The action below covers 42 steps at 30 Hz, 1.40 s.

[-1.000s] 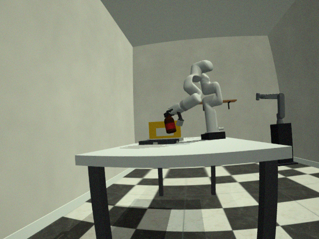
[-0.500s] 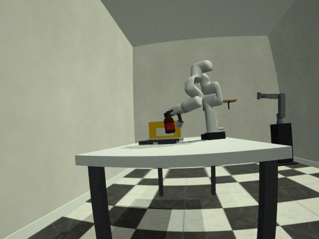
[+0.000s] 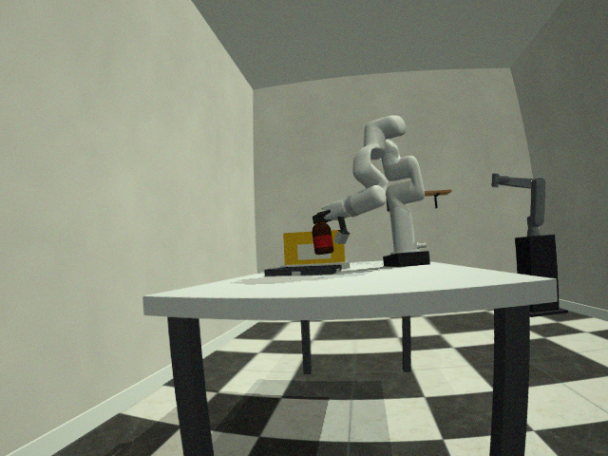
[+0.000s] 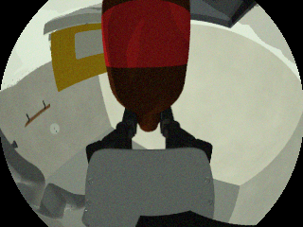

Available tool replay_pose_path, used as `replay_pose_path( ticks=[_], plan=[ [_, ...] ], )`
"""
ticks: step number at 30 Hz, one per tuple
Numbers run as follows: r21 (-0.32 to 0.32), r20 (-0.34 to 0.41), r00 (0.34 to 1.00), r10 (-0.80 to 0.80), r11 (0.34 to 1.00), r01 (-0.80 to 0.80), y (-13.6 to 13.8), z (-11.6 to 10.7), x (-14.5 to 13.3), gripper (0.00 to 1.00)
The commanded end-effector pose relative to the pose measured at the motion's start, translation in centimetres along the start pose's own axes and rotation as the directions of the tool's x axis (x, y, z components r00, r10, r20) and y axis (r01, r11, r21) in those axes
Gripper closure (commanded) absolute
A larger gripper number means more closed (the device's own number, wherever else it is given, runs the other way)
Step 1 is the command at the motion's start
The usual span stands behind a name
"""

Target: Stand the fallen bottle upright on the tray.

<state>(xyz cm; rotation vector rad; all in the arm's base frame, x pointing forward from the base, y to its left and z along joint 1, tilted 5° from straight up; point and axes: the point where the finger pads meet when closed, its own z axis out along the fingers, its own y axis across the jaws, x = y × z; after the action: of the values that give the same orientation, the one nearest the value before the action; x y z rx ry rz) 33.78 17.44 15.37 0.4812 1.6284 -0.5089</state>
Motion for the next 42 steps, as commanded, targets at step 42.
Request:
replay_pose_path(
  ticks=[42],
  plan=[
    [0.001, 0.152, 0.988, 0.003, 1.0, -0.003, 0.06, -0.09, -0.01, 1.0]
  ],
)
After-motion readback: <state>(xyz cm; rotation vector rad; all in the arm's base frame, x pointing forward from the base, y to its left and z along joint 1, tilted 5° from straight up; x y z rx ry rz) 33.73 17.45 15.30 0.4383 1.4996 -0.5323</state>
